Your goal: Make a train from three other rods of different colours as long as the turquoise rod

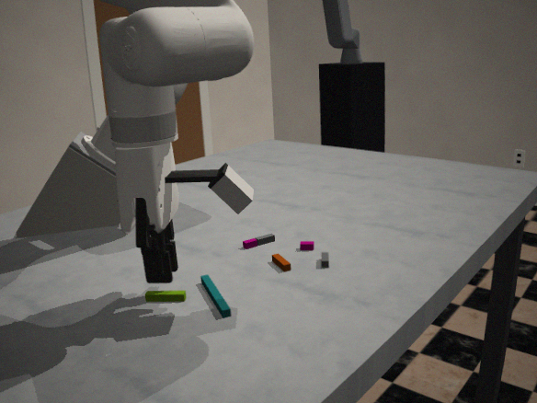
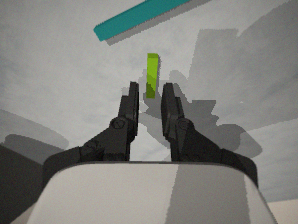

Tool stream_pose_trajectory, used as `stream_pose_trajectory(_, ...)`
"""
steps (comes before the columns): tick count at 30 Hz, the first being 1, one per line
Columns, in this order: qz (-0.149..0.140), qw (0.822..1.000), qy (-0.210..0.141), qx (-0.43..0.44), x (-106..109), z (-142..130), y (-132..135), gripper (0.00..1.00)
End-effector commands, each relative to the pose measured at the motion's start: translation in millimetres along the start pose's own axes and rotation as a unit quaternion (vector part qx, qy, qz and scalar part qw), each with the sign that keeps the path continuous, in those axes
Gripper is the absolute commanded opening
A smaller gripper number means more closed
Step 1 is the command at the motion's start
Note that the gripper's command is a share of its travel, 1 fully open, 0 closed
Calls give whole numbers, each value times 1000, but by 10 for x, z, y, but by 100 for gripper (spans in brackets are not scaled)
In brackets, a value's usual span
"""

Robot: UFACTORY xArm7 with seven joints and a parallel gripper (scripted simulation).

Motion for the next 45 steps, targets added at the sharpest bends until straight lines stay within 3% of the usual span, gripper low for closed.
stream_pose_trajectory(1,-1,1000,0,0,-36,4,9,24)
stream_pose_trajectory(17,-1,1000,0,0,-153,4,10,24)
stream_pose_trajectory(45,-1,1000,0,0,-160,4,10,24)
Point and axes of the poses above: the point where the finger pads meet when closed, its own x axis back along the fingers, its own y axis across the jaws, z = x × y, the point moved 5 cm from there along x, back along the fingers, and after that the axes turned 14 degrees about -x, right-handed, at the moved point
